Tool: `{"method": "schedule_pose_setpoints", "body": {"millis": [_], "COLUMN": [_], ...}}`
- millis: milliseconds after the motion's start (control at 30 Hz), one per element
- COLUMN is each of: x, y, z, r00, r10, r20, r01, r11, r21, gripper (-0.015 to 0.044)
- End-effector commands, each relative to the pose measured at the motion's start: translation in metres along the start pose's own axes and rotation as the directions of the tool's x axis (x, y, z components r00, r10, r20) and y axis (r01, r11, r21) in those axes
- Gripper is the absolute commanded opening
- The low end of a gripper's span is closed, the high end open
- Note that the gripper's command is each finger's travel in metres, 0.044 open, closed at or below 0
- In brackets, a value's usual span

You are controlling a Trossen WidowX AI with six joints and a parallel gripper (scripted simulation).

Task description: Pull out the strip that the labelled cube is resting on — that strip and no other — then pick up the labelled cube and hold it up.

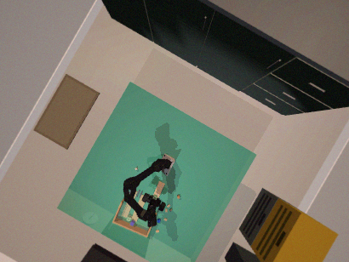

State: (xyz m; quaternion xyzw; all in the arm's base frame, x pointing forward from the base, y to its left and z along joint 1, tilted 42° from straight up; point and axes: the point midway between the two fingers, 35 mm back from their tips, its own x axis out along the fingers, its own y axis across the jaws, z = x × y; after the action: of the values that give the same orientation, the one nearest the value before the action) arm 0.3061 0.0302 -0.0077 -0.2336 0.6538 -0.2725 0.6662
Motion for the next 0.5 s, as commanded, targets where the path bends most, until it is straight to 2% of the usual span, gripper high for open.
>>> {"method": "schedule_pose_setpoints", "body": {"millis": [0, 167, 467], "x": [-0.008, -0.035, -0.036], "y": [0.001, 0.0, 0.0], "z": [-0.003, -0.003, -0.003], "r00": [1.0, 1.0, 1.0], "r10": [0.007, 0.008, 0.008], "r20": [0.001, 0.001, 0.001], "r01": [-0.007, -0.008, -0.008], "r11": [1.0, 1.0, 1.0], "r21": [0.008, 0.008, 0.008], "gripper": [0.0, 0.0, 0.0]}}
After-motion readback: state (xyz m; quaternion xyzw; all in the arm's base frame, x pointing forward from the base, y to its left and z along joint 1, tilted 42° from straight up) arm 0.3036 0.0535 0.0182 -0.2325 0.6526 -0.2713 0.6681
